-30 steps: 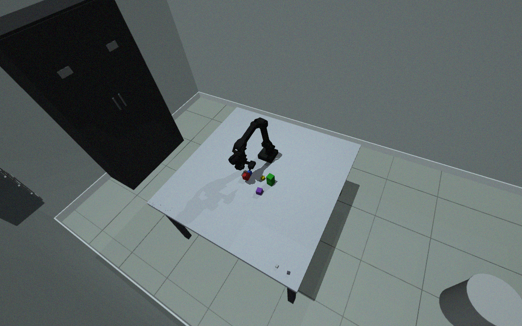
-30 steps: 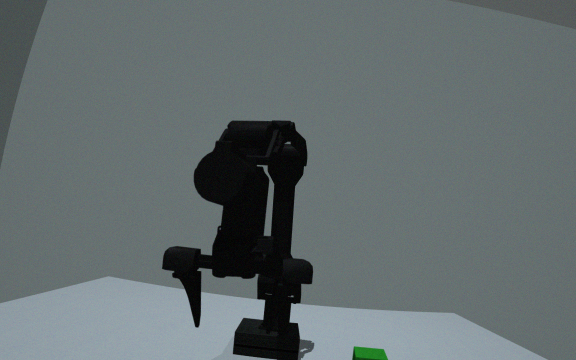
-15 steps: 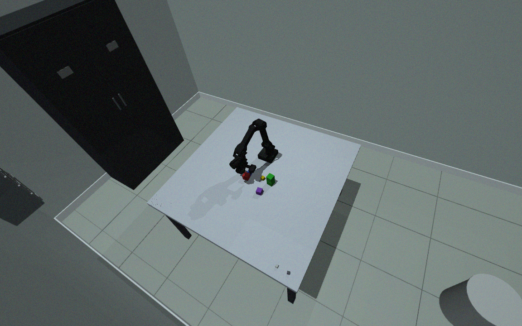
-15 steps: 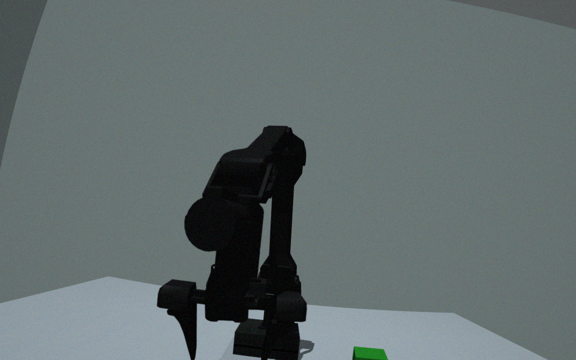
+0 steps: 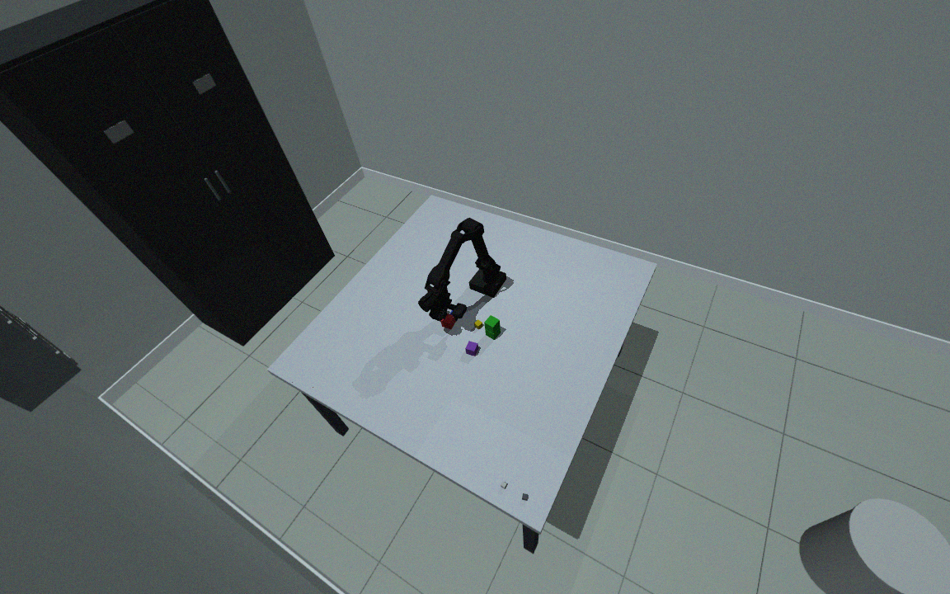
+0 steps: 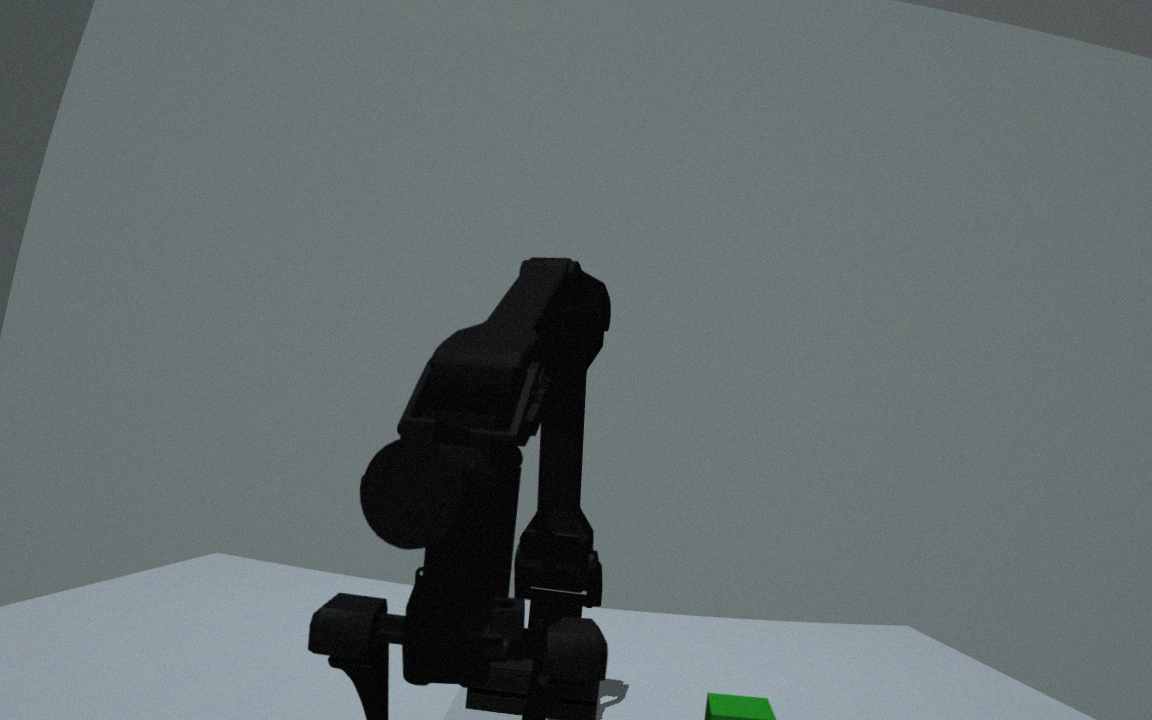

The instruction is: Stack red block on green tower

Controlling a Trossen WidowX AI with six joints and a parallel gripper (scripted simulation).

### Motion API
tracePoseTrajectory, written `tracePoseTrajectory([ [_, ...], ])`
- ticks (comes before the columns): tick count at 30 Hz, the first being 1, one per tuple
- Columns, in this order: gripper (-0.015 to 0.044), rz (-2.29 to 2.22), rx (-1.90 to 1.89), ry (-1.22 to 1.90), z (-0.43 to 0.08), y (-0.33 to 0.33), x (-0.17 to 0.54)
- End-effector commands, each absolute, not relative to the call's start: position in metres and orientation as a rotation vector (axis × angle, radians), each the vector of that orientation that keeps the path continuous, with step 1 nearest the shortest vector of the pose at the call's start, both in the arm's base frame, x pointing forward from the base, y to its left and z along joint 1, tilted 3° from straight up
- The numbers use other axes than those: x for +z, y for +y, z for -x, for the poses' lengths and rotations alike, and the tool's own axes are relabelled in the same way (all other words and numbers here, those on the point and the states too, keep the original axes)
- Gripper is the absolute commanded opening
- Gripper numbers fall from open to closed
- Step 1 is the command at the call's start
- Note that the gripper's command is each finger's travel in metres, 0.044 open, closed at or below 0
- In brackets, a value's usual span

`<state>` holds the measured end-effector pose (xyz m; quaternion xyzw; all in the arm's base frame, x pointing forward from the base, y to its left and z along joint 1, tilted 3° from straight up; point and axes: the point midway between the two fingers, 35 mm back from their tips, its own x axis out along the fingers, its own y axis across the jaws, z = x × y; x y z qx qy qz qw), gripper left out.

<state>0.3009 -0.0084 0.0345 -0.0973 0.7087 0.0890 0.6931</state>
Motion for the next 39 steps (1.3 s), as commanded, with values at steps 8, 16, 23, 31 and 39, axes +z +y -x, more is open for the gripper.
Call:
tracePoseTrajectory([
  [8, 0.044, 0.222, 0.196, 1.585, -0.301, -0.01, 0.016],
  [16, 0.044, 0.222, 0.196, 1.585, -0.3, -0.01, 0.003],
  [23, 0.044, 0.222, 0.196, 1.585, -0.299, -0.01, -0.009],
  [31, 0.044, 0.222, 0.196, 1.585, -0.299, -0.01, -0.011],
  [39, 0.044, 0.222, 0.196, 1.585, -0.299, -0.01, -0.011],
])
